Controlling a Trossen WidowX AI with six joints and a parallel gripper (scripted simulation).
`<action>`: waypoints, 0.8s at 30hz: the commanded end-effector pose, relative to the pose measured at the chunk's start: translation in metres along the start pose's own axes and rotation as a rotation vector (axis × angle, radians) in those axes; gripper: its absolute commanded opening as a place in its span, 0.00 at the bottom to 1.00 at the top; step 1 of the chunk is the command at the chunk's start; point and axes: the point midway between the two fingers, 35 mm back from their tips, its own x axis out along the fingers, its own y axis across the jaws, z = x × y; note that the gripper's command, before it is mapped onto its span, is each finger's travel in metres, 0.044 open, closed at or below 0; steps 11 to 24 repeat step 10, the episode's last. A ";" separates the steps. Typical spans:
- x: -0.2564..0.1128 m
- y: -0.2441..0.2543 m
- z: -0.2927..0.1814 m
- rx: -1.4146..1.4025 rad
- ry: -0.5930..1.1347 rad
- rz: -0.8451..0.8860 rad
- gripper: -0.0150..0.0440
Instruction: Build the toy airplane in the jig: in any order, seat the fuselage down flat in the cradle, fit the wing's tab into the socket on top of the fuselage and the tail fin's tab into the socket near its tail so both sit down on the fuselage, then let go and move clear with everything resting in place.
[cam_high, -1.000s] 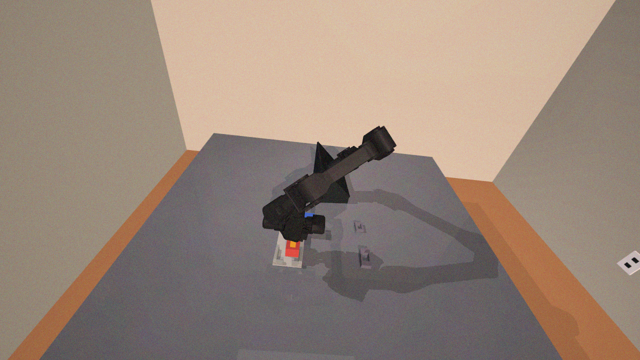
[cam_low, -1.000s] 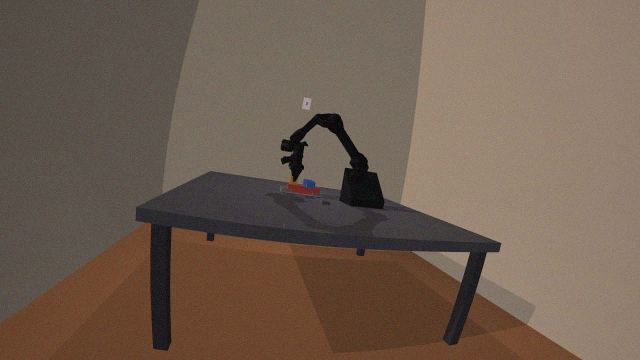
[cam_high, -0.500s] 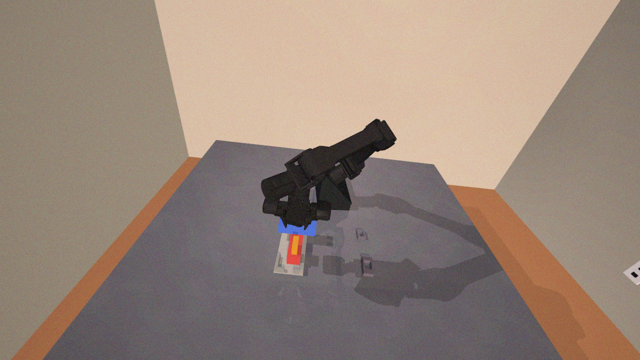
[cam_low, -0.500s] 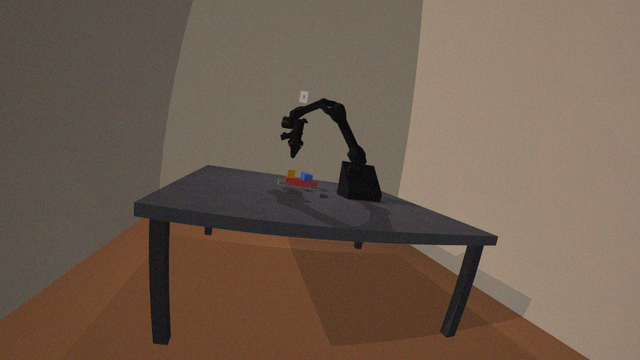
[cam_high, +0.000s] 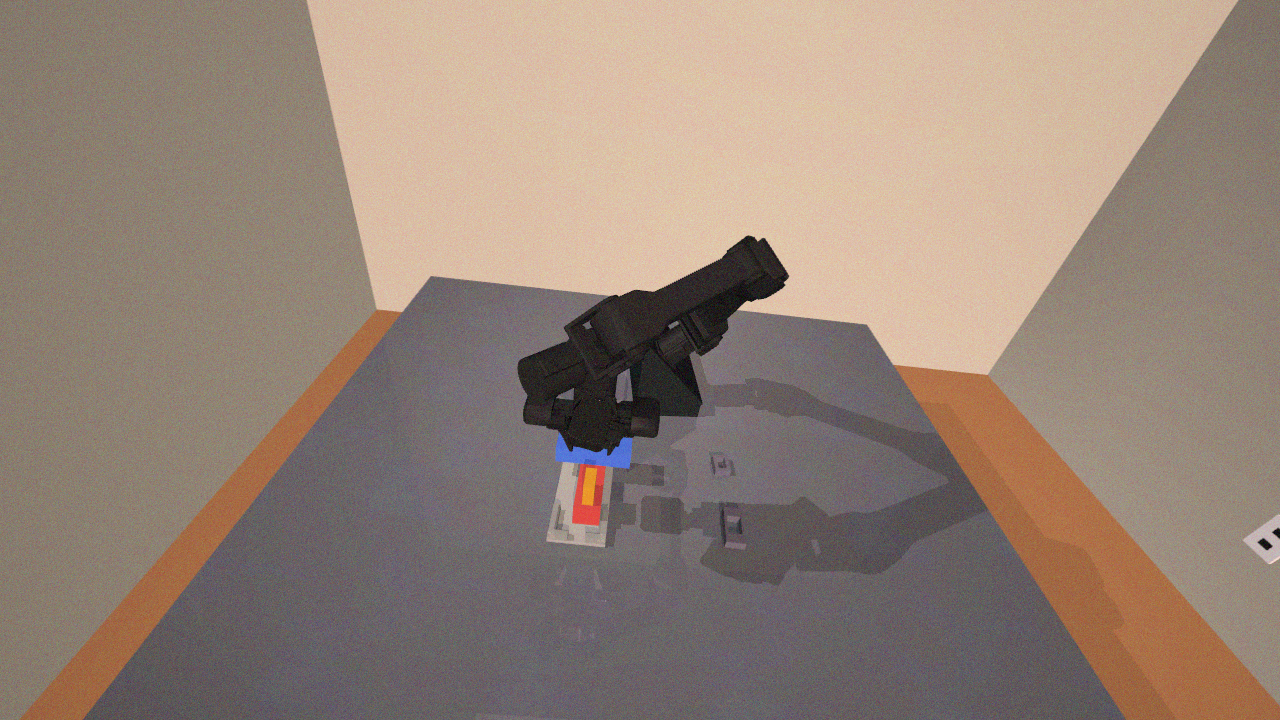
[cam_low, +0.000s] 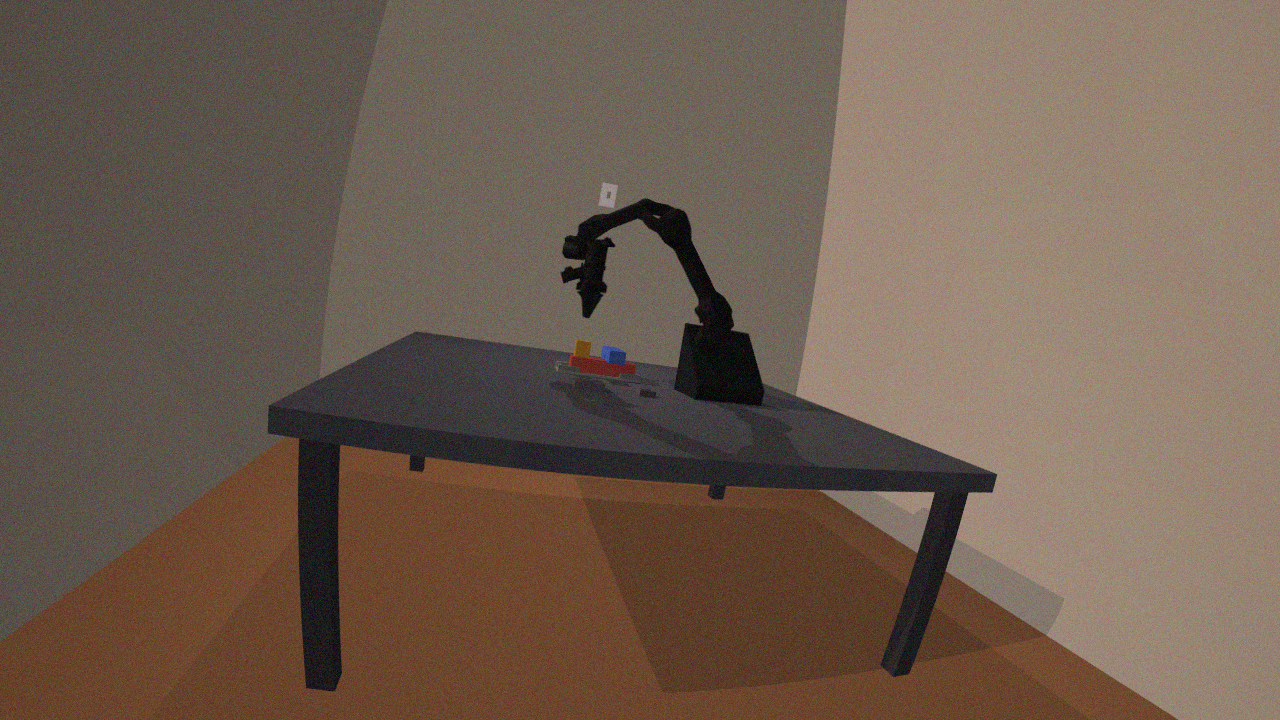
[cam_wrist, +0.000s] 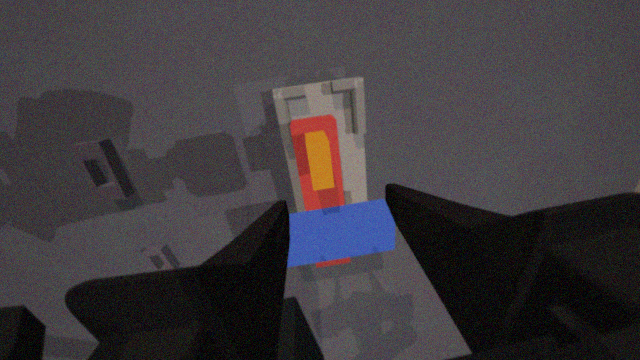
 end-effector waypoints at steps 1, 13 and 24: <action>0.000 0.000 -0.001 -0.004 0.004 -0.002 0.69; 0.000 0.000 0.000 -0.004 0.004 -0.002 0.69; 0.000 0.000 0.000 -0.004 0.004 -0.002 0.69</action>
